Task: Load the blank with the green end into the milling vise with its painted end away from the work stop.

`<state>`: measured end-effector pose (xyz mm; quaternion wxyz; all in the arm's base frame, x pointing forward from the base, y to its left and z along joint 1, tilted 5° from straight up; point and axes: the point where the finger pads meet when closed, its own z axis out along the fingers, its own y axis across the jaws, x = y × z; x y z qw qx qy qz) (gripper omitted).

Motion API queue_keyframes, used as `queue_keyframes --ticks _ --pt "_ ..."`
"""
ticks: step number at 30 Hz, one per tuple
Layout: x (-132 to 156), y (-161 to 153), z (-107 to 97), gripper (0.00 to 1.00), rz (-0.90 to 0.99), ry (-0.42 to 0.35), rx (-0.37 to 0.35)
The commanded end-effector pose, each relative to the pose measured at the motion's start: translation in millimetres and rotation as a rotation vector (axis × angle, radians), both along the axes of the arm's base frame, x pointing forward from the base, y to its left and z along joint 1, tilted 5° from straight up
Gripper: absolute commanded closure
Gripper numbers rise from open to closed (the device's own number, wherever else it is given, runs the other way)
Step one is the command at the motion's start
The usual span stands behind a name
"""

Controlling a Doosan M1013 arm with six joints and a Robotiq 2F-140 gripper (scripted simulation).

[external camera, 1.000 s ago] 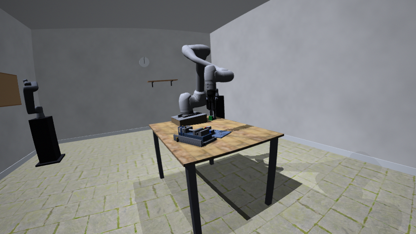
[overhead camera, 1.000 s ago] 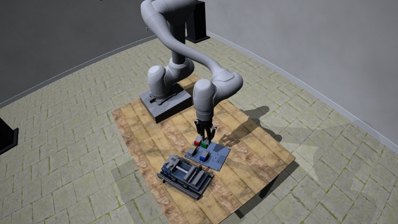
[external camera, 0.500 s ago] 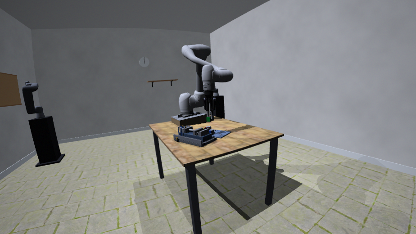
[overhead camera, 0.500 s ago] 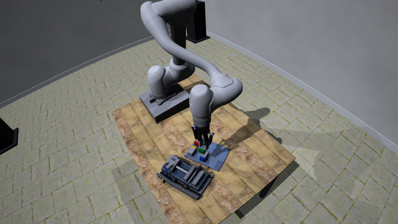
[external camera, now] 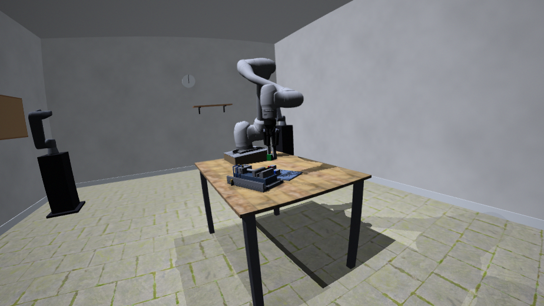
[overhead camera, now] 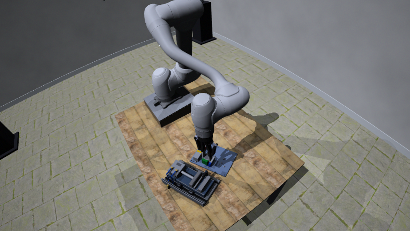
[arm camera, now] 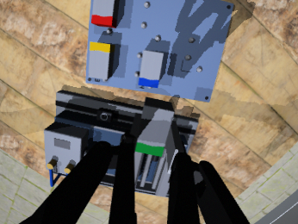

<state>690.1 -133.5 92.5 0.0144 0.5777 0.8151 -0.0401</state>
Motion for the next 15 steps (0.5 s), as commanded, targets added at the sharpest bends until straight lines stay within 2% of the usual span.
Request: queue_keyframes --ticks 1,15 --pt "4.4 -7.8 0.5 1.00 0.000 0.000 0.000" --pt "23.2 -41.5 1.8 1.00 0.000 0.000 0.000"
